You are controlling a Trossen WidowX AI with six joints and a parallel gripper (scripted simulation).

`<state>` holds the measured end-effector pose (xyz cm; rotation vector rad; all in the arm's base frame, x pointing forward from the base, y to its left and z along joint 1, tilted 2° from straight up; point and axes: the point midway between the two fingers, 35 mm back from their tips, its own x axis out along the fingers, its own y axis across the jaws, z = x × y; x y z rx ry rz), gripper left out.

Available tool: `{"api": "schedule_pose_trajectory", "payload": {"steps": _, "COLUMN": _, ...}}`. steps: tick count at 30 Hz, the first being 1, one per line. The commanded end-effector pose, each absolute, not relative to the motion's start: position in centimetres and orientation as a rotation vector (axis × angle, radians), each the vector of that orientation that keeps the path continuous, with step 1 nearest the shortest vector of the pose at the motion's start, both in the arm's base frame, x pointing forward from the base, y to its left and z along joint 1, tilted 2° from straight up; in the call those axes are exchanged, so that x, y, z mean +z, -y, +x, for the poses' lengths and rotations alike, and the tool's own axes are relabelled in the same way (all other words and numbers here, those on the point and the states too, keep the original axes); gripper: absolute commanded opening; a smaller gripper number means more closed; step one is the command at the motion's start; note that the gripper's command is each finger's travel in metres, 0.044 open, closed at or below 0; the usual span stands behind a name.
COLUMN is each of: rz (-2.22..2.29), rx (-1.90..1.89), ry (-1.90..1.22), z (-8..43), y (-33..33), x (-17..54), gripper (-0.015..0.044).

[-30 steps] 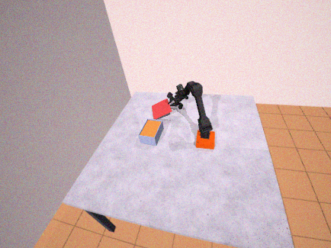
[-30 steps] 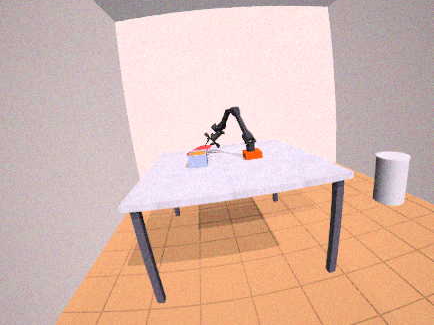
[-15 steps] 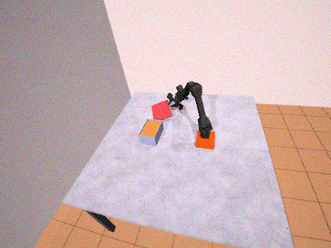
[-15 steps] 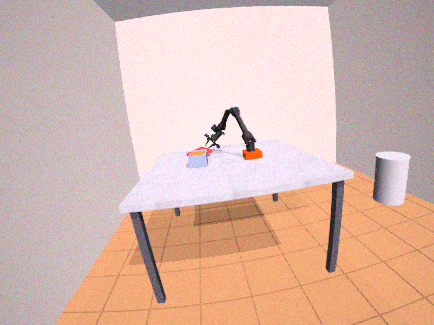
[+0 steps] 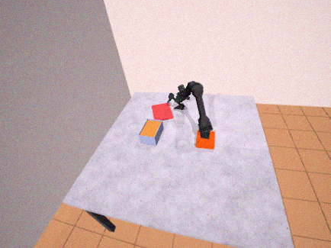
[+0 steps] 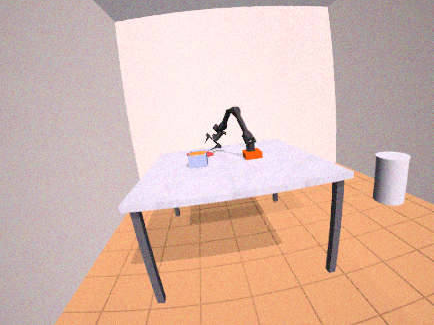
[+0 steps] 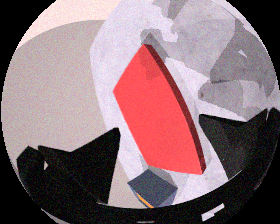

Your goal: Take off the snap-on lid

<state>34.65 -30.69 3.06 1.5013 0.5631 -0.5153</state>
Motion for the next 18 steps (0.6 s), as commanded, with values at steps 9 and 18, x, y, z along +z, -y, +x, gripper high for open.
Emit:
{"api": "schedule_pose_trajectory", "payload": {"steps": 9, "rz": 1.503, "rx": -0.515, "ry": -0.568, "z": 31.9, "y": 30.6, "x": 2.9, "gripper": 0.044}}
{"api": "schedule_pose_trajectory", "payload": {"steps": 18, "rz": 1.503, "rx": -0.516, "ry": -0.569, "z": 30.1, "y": 30.7, "x": 2.9, "gripper": 0.044}}
